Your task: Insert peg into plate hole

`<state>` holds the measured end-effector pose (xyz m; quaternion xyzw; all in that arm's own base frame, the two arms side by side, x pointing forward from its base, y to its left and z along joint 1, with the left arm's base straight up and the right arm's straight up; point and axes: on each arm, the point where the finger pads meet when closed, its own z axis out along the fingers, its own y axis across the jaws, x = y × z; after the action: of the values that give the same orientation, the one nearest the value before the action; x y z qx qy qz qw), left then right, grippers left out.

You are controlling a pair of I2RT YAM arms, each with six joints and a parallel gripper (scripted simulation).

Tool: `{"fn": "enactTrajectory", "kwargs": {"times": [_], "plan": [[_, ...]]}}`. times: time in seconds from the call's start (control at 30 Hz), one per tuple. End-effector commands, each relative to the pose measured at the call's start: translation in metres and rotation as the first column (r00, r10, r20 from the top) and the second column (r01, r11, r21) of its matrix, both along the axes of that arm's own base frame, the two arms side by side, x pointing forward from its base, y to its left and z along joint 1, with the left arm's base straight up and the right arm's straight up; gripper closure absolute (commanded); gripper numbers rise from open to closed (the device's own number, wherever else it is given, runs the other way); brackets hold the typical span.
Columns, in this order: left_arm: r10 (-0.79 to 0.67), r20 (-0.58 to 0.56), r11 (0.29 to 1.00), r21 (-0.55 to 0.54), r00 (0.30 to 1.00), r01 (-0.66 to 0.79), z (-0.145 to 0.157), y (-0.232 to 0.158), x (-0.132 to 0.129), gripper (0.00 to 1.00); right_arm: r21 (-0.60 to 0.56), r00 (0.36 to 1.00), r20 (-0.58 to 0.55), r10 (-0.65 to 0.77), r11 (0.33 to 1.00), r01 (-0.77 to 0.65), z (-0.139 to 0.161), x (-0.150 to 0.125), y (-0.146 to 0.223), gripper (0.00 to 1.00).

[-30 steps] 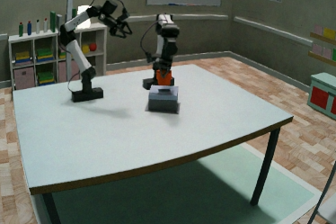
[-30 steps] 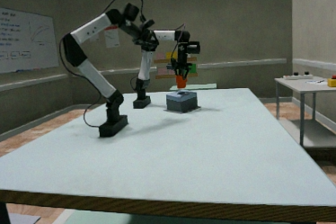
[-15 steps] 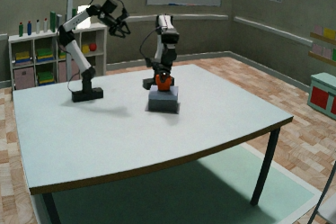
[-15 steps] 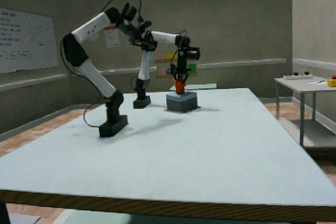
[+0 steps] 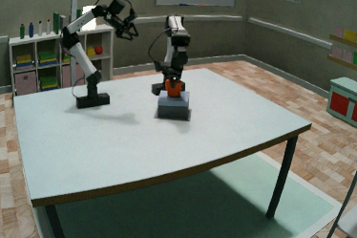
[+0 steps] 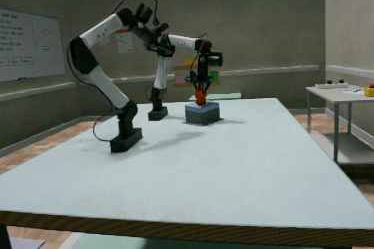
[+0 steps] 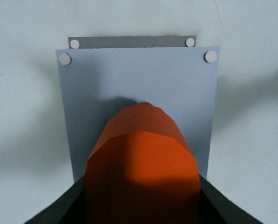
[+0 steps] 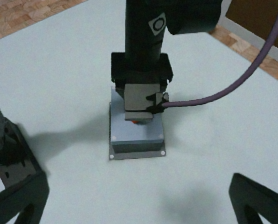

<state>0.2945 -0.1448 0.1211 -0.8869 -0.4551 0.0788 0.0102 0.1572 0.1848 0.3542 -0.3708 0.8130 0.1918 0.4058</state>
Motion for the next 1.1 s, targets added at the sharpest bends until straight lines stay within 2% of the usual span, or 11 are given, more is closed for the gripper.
{"fn": "enactTrajectory", "kwargs": {"times": [0.0, 0.3, 0.43, 0.53, 0.77, 1.07], "plan": [[0.007, 0.085, 0.999, -0.048, 0.996, -0.003, 0.026, -0.003, 0.009, 0.61, 0.008, 1.0, 0.009, -0.003, 1.0, 0.003, 0.006, -0.001, -0.002, 0.0], [0.007, 0.085, 0.999, -0.048, 0.996, -0.003, 0.026, -0.003, 0.009, 0.61, 0.008, 1.0, 0.009, -0.003, 1.0, 0.003, 0.006, -0.001, -0.002, 0.0], [0.005, 0.009, 1.0, -0.006, 1.0, -0.005, 0.014, -0.003, 0.006, 0.61, 0.008, 1.0, 0.009, -0.003, 1.0, 0.003, 0.006, -0.001, -0.002, 0.0], [0.017, 0.032, 1.0, -0.015, 0.999, -0.017, 0.023, 0.0, 0.006, 0.61, 0.008, 1.0, 0.009, -0.003, 1.0, 0.003, 0.006, -0.001, -0.002, 0.0], [0.012, 0.011, 1.0, -0.007, 1.0, -0.012, 0.016, 0.0, 0.007, 0.61, 0.008, 1.0, 0.009, -0.003, 1.0, 0.003, 0.006, -0.001, -0.002, 0.0], [0.006, 0.049, 1.0, -0.019, 0.999, -0.005, 0.022, 0.0, 0.008, 0.61, 0.008, 1.0, 0.009, -0.003, 1.0, 0.003, 0.006, -0.001, -0.002, 0.0]]}}
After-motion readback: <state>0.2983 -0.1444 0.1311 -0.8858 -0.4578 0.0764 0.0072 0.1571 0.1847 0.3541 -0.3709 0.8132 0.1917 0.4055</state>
